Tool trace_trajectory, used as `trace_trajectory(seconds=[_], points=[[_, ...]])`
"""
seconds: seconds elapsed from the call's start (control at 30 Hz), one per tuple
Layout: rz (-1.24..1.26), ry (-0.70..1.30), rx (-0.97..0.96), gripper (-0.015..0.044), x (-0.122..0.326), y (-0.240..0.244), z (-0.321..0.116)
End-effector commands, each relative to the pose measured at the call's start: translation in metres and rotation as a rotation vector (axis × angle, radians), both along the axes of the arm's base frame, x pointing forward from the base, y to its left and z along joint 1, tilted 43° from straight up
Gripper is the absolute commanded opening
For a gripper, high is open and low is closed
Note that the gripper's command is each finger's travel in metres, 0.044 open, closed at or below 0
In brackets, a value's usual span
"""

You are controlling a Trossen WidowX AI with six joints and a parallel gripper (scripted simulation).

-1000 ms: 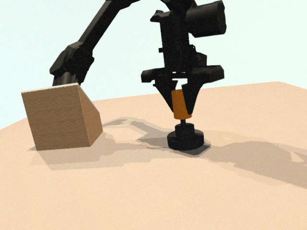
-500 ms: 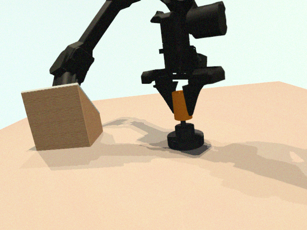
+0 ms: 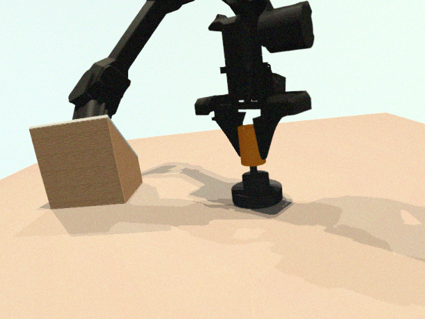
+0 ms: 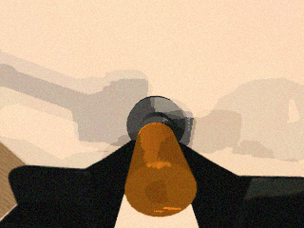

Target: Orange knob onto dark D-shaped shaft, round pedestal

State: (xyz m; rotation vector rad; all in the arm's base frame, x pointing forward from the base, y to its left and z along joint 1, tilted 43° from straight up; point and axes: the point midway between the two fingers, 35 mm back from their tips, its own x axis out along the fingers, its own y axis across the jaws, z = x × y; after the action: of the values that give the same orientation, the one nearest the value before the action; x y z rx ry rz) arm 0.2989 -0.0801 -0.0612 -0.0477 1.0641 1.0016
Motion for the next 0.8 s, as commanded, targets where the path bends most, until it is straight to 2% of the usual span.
trace_trajectory(seconds=[0.0,0.13,0.77], points=[[0.047,-0.049,-0.009,0.0,0.0005,-0.0029,0.0011],[0.138,-0.13,-0.023,0.0,0.0003,-0.004,-0.0007],[0.144,-0.135,-0.023,0.0,0.0005,0.0001,-0.0039]])
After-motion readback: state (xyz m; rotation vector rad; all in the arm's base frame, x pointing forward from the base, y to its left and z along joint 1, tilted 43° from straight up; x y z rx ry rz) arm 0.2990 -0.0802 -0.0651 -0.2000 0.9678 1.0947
